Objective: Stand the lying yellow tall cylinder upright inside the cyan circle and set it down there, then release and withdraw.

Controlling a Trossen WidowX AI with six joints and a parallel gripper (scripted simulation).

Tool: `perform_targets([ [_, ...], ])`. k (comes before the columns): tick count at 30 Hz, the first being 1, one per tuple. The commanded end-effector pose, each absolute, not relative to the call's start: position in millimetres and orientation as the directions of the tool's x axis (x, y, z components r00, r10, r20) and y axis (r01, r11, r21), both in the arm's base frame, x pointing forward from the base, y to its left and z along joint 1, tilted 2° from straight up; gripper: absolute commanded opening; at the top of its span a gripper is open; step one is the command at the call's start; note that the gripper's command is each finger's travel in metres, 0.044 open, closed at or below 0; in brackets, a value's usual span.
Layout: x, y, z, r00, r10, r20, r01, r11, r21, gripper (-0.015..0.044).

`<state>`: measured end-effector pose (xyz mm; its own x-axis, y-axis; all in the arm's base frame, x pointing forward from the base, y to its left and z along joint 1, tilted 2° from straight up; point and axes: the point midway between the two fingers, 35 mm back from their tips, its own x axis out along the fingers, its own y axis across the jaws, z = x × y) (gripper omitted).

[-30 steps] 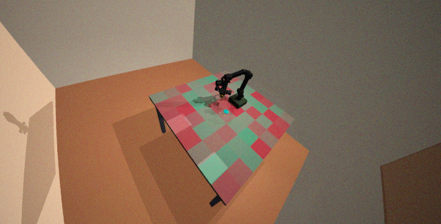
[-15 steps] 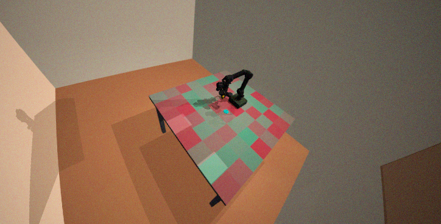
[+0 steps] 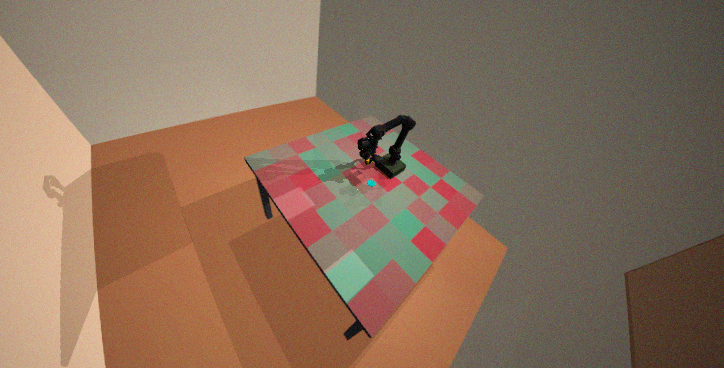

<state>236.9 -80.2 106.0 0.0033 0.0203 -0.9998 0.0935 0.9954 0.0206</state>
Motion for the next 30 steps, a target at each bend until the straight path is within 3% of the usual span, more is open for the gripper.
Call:
perform_targets([
  [1, 239, -73, 108, 0.006, 0.025, -1.0, 0.156, 0.987, 0.026, 0.0105],
  [30, 250, -19, 115, 0.006, 0.031, -0.999, 0.622, 0.782, 0.028, 0.0105],
])
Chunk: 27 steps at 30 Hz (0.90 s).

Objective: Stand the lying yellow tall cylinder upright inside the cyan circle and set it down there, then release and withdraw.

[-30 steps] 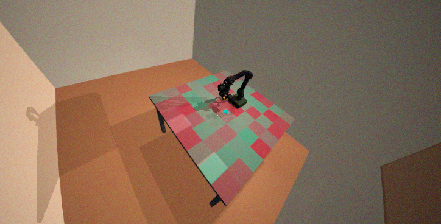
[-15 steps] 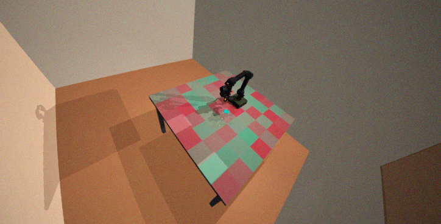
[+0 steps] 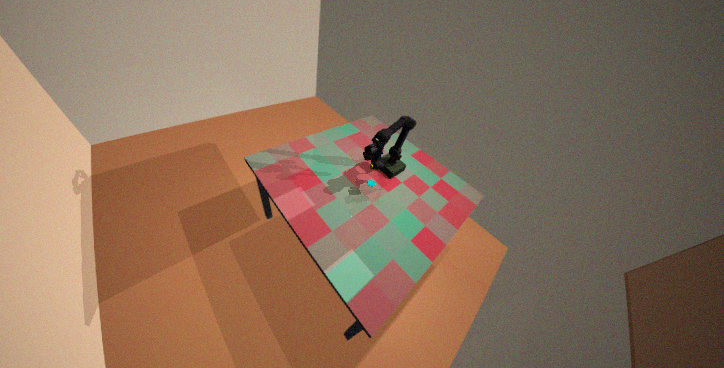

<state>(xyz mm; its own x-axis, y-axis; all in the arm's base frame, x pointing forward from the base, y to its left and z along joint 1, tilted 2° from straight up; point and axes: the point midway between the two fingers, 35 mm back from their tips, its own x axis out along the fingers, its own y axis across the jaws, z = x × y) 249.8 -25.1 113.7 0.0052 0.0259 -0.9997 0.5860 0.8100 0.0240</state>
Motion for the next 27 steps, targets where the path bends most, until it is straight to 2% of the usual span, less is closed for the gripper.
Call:
perform_targets([
  [1, 251, -18, 116, 0.006, 0.031, -0.999, 0.636, 0.771, 0.028, 0.0105],
  [13, 252, 4, 118, 0.006, 0.034, -0.999, 0.778, 0.628, 0.026, 0.0105],
  [27, 247, 4, 112, -0.019, -0.027, -0.999, 0.792, 0.61, -0.031, 0.0105],
])
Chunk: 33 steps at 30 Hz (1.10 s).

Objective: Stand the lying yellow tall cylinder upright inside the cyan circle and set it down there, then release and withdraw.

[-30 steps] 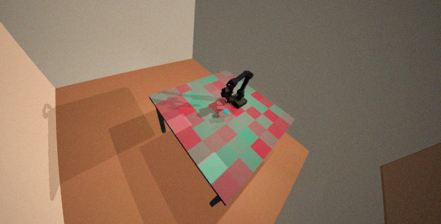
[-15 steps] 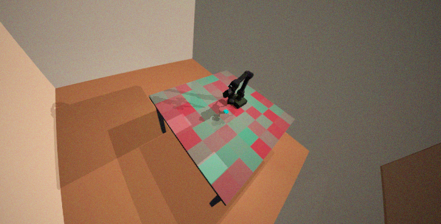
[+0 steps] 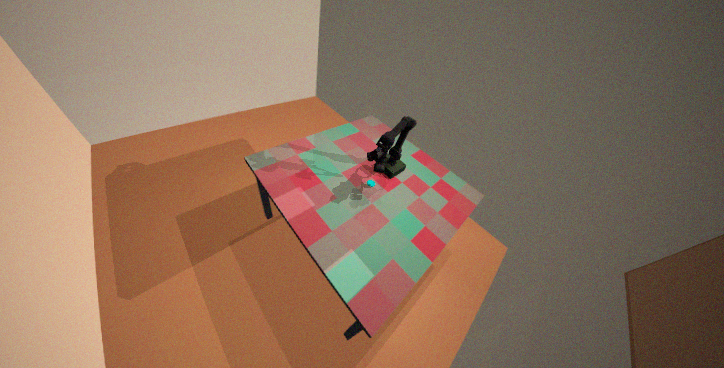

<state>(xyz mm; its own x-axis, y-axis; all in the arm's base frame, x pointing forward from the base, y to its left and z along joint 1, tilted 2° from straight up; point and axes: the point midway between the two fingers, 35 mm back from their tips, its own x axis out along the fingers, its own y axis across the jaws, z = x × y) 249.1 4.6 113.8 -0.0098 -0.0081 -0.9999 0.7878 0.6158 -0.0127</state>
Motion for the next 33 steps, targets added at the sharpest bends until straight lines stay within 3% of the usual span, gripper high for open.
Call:
perform_targets([
  [1, 247, 4, 111, -0.021, -0.033, -0.999, 0.793, 0.608, -0.037, 0.0105],
  [33, 235, 3, 95, -0.064, -0.227, -0.972, 0.818, 0.545, -0.182, 0.0105],
])
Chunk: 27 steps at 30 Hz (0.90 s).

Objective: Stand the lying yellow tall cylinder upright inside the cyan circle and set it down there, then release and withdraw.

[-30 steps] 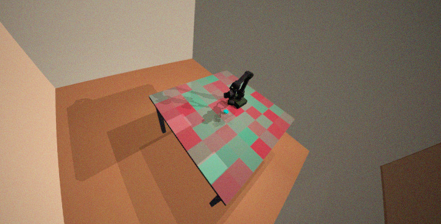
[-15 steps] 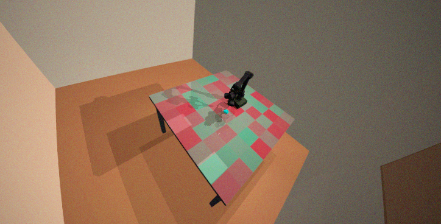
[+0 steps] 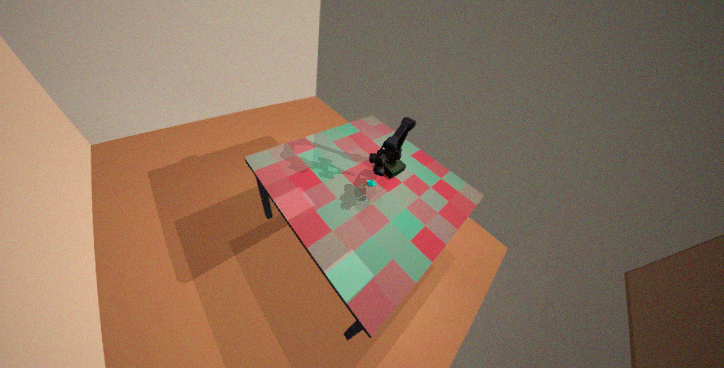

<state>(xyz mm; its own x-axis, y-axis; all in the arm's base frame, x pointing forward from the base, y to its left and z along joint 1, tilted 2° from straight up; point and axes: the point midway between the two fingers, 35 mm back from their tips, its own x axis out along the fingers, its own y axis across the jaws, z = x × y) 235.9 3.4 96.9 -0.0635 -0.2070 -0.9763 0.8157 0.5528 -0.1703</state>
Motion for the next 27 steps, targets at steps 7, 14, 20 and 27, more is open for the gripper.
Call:
perform_targets([
  [7, 232.8, 2.1, 92.9, -0.067, -0.27, -0.961, 0.823, 0.53, -0.206, 0.0105],
  [14, 230.8, 1.5, 90.6, -0.067, -0.313, -0.948, 0.827, 0.514, -0.228, 0.0105],
  [20, 229.2, 1.0, 88.8, -0.065, -0.349, -0.935, 0.83, 0.501, -0.245, 0.0105],
  [27, 227.5, 0.4, 87.1, -0.061, -0.39, -0.919, 0.834, 0.486, -0.261, 0.0105],
])
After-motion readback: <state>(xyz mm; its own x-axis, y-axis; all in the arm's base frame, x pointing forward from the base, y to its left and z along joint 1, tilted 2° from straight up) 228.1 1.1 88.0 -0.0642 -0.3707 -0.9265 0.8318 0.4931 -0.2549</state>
